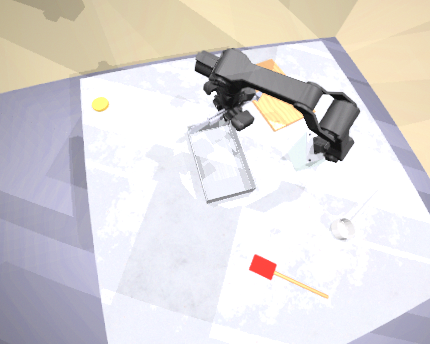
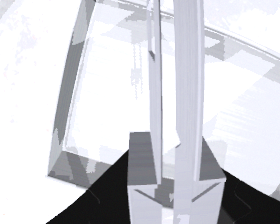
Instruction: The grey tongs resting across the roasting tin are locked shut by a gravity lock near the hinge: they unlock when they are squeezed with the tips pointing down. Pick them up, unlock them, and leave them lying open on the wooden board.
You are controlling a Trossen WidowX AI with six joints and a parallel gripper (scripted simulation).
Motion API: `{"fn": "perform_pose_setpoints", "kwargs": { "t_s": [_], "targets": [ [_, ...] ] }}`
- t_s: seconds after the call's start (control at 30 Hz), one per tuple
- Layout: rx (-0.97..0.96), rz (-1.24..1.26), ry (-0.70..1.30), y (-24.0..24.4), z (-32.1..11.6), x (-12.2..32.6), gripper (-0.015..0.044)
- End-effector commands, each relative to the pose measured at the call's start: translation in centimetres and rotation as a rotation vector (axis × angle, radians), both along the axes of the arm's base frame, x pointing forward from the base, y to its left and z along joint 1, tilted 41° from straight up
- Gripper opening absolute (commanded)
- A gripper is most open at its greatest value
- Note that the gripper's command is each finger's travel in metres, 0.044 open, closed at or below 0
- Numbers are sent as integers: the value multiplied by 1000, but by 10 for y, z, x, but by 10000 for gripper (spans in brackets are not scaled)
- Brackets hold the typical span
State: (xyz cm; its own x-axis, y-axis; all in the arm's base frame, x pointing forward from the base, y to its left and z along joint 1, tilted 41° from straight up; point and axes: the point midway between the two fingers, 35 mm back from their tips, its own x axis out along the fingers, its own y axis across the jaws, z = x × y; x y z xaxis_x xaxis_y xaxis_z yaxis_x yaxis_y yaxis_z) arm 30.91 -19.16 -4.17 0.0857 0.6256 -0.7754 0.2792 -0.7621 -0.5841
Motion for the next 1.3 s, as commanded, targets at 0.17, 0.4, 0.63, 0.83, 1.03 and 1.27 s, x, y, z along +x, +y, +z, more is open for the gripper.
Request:
{"fn": "perform_pose_setpoints", "kwargs": {
  "t_s": [0.17,0.4,0.63,0.83,1.03,1.27],
  "targets": [
    [-20,161,-122,-29,-29,-29,-150],
    [-25,287,-222,-47,-50,-56,-150],
    [-27,367,-288,-56,-64,-74,-150],
    [-31,385,-301,-60,-65,-79,-150],
    [-53,484,-376,-75,-74,-105,-150],
    [-75,613,-472,-91,-85,-141,-150]
  ]
}}
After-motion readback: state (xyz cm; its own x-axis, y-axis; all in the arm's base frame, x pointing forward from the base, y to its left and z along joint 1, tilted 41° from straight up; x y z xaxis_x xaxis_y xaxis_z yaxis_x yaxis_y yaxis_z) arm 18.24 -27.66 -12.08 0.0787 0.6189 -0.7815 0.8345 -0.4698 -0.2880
